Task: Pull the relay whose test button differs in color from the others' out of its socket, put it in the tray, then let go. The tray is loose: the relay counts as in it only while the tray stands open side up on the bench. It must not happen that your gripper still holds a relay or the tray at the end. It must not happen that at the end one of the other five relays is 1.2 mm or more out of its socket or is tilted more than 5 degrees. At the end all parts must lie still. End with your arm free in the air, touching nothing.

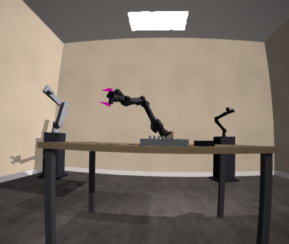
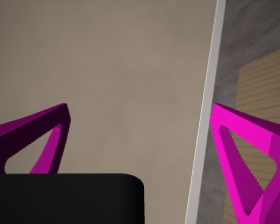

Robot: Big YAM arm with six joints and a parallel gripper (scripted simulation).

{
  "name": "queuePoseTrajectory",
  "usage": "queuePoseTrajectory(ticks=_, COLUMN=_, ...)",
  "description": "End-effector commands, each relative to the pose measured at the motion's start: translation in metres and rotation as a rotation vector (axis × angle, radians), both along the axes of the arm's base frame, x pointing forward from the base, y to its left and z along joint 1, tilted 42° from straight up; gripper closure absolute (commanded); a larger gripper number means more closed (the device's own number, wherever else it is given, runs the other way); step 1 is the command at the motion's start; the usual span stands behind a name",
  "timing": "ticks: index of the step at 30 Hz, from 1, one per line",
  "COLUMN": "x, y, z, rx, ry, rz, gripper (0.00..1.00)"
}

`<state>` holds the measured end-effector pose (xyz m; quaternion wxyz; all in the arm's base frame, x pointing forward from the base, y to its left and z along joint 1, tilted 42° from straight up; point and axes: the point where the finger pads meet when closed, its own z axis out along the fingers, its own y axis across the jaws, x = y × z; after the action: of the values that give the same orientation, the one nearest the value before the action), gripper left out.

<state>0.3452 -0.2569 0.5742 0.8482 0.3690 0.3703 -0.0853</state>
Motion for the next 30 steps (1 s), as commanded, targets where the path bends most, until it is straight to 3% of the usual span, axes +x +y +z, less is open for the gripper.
queuePoseTrajectory(ticks=1, x=-0.001, y=0.002, z=0.004, rx=-0.005, ry=-0.007, rz=0.002, gripper=0.00)
queuePoseTrajectory(ticks=2, x=-0.001, y=0.002, z=0.004, rx=-0.005, ry=-0.007, rz=0.002, gripper=0.00)
queuePoseTrajectory(ticks=3, x=-0.006, y=0.006, z=0.023, rx=-0.027, ry=-0.034, rz=0.002, gripper=0.41)
queuePoseTrajectory(ticks=30, x=-0.006, y=0.006, z=0.023, rx=-0.027, ry=-0.034, rz=0.002, gripper=0.41)
